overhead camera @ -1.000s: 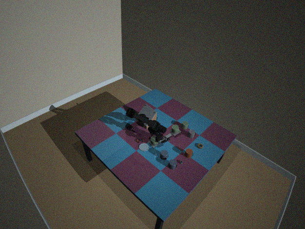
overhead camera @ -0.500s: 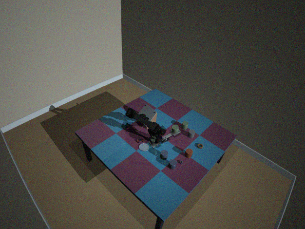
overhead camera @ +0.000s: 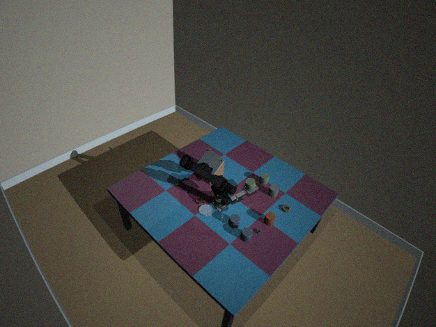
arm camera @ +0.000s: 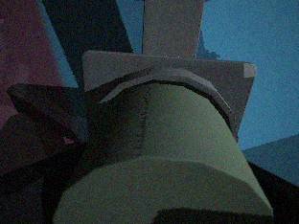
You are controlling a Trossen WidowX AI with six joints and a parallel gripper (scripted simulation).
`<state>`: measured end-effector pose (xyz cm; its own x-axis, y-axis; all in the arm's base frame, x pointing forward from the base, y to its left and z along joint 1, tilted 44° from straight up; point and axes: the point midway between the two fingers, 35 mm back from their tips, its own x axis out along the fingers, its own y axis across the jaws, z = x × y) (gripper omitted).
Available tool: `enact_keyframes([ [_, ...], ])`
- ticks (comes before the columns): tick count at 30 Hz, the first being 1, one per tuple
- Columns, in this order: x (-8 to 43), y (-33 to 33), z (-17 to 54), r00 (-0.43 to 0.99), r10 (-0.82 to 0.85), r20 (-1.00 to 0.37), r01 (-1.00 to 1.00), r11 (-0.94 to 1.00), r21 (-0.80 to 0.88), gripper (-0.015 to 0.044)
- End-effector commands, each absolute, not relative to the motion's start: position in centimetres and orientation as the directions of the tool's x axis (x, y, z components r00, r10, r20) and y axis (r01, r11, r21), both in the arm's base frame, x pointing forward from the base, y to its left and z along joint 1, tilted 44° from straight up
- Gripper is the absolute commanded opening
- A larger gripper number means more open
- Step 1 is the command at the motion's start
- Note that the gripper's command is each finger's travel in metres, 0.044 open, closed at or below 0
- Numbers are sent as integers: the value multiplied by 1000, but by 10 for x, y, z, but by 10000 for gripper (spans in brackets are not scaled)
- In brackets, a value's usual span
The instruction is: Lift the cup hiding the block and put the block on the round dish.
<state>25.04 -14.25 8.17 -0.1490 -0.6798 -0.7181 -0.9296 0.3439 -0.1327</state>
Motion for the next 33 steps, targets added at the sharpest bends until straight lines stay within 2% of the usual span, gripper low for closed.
enact_keyframes([
  [1, 250, -143, 82, -149, -682, -716, -932, 339, -129, 302],
  [3, 250, -143, 82, -149, -682, -716, -932, 339, -129, 288],
  [14, 254, -137, 88, -145, -680, -719, -932, 337, -131, 0],
  [33, 262, -120, 104, -136, -677, -723, -934, 330, -134, 0],
])
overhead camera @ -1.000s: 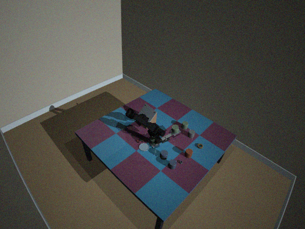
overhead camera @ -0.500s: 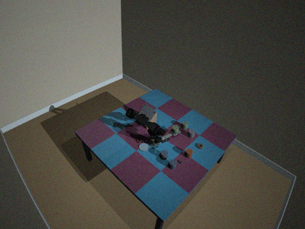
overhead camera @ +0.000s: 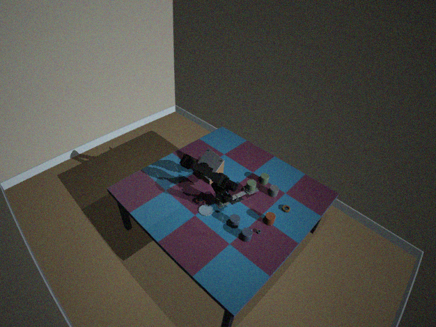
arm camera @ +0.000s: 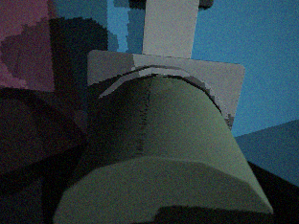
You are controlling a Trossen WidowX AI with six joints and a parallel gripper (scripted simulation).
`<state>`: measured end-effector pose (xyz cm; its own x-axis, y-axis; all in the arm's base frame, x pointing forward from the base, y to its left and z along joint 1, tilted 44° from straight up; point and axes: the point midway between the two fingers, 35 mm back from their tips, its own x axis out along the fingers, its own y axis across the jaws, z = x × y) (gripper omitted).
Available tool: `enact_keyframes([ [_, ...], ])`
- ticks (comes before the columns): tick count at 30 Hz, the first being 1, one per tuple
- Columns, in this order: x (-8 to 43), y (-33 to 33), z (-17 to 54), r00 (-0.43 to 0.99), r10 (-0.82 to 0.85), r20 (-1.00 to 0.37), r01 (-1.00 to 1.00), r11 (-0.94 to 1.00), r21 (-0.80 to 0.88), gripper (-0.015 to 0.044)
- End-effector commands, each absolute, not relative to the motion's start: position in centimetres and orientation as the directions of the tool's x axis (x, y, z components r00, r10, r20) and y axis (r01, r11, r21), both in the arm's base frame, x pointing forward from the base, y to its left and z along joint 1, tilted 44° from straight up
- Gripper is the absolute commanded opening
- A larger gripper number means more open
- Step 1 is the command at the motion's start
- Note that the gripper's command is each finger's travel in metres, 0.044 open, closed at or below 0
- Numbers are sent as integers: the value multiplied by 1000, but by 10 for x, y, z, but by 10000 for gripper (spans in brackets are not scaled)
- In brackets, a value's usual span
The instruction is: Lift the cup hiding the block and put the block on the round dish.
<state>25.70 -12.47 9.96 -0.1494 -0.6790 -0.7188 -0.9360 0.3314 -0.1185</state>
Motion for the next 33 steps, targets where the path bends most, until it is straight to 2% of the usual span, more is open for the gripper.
enact_keyframes([
  [1, 262, -119, 105, -135, -677, -723, -934, 330, -134, 0],
  [33, 270, -91, 134, -123, -675, -728, -937, 320, -138, 0],
])
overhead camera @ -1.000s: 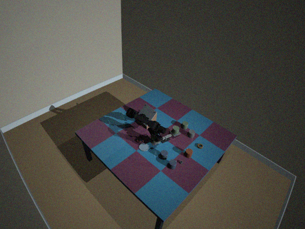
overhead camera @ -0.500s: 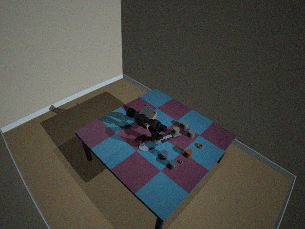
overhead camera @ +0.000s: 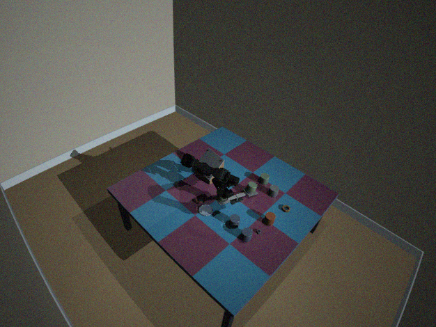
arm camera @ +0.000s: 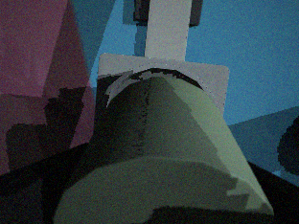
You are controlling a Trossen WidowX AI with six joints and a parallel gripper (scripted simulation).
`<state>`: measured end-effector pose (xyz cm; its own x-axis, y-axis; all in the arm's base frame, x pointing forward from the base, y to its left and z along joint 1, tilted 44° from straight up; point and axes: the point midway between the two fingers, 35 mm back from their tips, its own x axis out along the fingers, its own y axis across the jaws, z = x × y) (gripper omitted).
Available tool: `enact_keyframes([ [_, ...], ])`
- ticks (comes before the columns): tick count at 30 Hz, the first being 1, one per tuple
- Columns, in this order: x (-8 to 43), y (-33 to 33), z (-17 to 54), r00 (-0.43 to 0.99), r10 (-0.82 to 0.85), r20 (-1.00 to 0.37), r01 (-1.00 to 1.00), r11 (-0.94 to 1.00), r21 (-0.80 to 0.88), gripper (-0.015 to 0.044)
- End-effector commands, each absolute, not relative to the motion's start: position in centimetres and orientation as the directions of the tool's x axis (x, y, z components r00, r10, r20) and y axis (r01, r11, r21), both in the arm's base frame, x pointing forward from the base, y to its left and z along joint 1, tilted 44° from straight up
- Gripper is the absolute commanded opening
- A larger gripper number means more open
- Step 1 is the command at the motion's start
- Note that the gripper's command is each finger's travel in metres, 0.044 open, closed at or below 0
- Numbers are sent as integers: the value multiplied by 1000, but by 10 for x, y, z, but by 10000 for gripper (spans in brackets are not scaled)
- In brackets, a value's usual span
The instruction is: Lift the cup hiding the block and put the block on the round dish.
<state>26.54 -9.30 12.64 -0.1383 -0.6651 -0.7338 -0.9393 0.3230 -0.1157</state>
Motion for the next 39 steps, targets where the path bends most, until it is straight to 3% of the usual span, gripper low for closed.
enact_keyframes([
  [1, 270, -90, 135, -123, -675, -728, -937, 320, -138, 0],
  [39, 270, -56, 171, -111, -678, -726, -940, 308, -144, 0],
])
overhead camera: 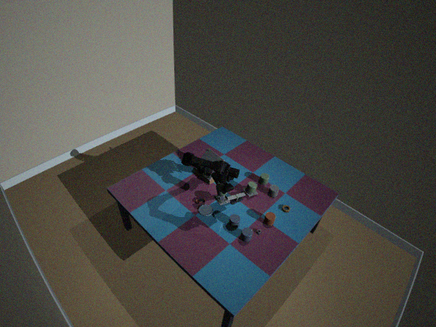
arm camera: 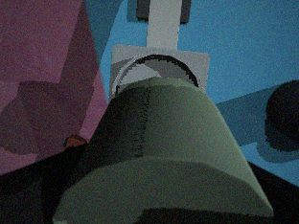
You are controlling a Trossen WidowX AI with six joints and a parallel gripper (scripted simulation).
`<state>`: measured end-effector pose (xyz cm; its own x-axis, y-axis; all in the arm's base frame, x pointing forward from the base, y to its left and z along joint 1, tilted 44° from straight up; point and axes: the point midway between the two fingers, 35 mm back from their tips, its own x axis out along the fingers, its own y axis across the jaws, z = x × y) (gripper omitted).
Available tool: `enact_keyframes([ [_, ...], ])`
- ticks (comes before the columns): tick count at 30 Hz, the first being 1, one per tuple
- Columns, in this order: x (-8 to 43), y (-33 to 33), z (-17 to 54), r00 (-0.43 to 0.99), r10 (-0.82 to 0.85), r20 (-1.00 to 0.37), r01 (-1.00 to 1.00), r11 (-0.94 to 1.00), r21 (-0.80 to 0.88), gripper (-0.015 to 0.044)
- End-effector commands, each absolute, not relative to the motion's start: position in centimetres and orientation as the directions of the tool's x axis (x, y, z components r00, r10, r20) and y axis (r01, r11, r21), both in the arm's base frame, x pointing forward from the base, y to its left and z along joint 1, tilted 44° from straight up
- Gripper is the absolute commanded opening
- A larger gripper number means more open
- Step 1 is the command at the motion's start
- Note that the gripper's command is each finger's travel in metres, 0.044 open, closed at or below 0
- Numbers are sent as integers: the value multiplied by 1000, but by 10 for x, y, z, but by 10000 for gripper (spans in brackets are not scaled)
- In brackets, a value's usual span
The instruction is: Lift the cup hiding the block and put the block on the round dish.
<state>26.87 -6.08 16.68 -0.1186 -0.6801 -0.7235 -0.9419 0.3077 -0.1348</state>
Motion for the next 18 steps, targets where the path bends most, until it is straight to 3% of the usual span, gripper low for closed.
enact_keyframes([
  [1, 270, -55, 172, -111, -678, -726, -940, 308, -144, 0],
  [18, 268, -58, 170, -118, -681, -723, -942, 307, -135, 0],
])
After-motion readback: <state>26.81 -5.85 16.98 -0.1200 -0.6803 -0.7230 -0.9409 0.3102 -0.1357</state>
